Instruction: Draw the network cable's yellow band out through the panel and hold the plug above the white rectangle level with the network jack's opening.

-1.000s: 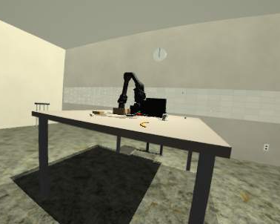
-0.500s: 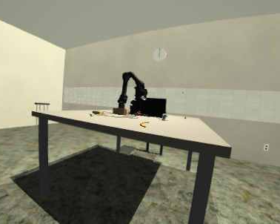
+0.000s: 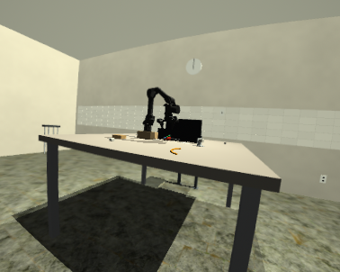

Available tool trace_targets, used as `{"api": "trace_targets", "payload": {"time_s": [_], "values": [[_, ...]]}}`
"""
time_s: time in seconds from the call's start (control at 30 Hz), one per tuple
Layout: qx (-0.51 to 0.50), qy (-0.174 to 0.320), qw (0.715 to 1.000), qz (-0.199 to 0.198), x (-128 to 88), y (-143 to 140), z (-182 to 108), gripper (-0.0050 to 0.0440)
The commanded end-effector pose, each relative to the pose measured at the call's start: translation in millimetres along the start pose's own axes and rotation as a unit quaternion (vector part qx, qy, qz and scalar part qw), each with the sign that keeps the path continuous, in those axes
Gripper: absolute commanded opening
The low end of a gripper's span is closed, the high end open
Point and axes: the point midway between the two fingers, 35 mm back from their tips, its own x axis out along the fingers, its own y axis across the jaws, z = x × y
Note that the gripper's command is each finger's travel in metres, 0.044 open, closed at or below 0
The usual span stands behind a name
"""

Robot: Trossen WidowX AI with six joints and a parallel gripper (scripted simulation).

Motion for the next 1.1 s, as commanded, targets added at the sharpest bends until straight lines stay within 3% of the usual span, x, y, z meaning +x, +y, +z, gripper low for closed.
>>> {"api": "trace_targets", "payload": {"time_s": [0.0,0.23,0.63,0.9,1.07], "values": [[0.082,-0.036,0.996,-0.018,-5.7,1.0,-2.1,0.044],[0.17,-0.064,0.983,-0.028,-8.1,0.5,-4.1,0.044],[0.397,-0.136,0.907,-0.018,-15.0,-0.3,-8.2,0.044],[0.404,-0.138,0.904,-0.016,-16.7,1.1,-6.5,0.044],[0.406,-0.133,0.904,-0.023,22.8,-5.5,0.7,0.044]]}}
